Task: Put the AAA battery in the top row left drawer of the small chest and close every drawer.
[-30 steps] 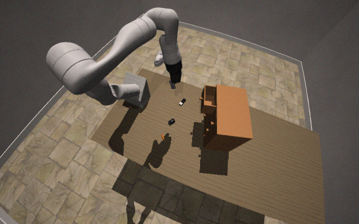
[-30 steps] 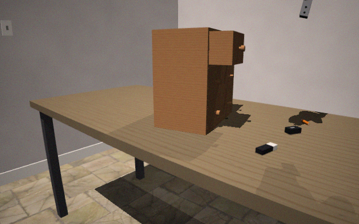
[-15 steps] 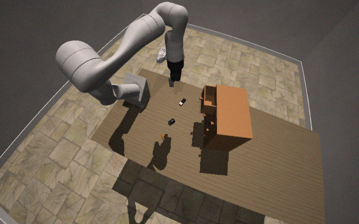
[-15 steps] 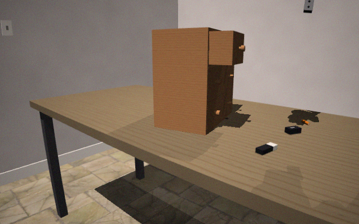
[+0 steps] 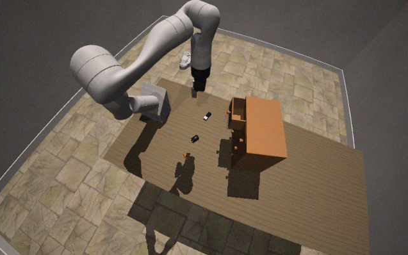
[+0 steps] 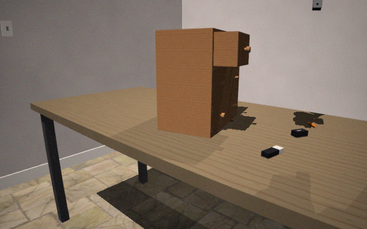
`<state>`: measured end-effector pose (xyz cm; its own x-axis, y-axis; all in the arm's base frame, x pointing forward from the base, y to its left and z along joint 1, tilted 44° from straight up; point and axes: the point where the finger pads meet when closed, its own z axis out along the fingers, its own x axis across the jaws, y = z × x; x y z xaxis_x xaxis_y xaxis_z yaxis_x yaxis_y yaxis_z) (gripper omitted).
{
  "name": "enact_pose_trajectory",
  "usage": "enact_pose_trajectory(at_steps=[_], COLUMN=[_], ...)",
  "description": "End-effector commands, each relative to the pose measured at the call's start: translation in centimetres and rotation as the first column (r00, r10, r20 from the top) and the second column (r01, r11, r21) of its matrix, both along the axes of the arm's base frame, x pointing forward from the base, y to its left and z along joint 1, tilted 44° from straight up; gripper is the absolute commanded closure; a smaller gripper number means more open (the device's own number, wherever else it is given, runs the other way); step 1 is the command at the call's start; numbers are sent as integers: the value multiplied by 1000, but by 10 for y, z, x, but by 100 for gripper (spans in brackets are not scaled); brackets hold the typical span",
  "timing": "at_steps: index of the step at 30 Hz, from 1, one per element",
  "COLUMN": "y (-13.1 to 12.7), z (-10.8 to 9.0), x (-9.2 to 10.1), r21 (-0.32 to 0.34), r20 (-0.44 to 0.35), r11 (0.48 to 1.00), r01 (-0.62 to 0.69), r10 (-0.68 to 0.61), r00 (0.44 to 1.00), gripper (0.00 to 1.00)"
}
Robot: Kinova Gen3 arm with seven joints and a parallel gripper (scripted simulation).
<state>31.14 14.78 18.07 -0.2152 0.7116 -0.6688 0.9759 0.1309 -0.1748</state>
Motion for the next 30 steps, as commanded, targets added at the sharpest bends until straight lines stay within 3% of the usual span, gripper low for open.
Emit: enact_pose_trajectory(at_steps=[1,30], y=[1,2], z=[0,1], x=[0,-1], r21=[0,-3], r20=[-3,-12], r11=[1000,1000], r01=[4,12], r10=[-4,-12], r00=[1000,1000], gripper=[33,33])
